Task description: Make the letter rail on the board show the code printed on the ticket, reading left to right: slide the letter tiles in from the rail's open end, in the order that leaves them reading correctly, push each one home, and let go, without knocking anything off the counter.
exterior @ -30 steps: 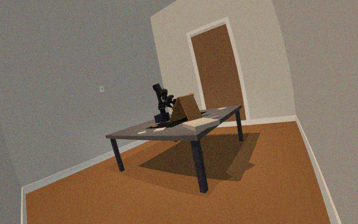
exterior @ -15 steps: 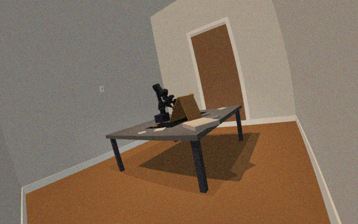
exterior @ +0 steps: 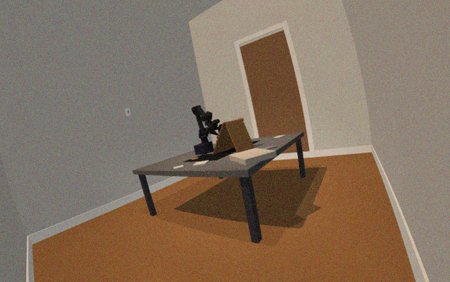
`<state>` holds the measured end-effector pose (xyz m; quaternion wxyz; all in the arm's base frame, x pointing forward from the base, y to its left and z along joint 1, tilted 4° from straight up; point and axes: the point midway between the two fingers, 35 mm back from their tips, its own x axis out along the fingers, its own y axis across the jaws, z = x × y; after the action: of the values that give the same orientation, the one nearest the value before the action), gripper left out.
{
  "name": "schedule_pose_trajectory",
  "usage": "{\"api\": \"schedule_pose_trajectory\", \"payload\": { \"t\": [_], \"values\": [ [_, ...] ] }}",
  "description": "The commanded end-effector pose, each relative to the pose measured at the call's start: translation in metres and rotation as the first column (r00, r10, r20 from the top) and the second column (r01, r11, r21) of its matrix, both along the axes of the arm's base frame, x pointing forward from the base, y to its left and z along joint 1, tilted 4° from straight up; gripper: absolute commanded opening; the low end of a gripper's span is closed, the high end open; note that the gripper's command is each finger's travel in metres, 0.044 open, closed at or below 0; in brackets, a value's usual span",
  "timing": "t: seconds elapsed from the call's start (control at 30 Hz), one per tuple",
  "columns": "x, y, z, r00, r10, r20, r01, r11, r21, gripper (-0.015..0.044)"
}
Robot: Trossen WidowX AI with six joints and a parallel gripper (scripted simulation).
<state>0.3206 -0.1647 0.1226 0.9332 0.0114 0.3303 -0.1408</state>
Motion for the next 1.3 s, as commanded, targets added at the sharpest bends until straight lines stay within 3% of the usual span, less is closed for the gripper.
{"api": "schedule_pose_trajectory", "payload": {
  "t": [0.0, 0.4, 0.77, 1.27],
  "values": [
    [0.001, 0.002, 0.0, 1.0, -0.007, 0.003, 0.007, 1.0, 0.001, 0.0],
    [0.002, 0.008, 0.0, 1.0, -0.007, 0.003, 0.007, 1.0, 0.001, 0.0],
    [-0.001, 0.008, 0.002, 1.0, -0.006, 0.003, 0.006, 1.0, 0.001, 0.0289],
    [-0.011, 0.012, 0.01, 1.0, -0.007, 0.002, 0.007, 1.0, 0.002, 0.0295]
  ]
}}
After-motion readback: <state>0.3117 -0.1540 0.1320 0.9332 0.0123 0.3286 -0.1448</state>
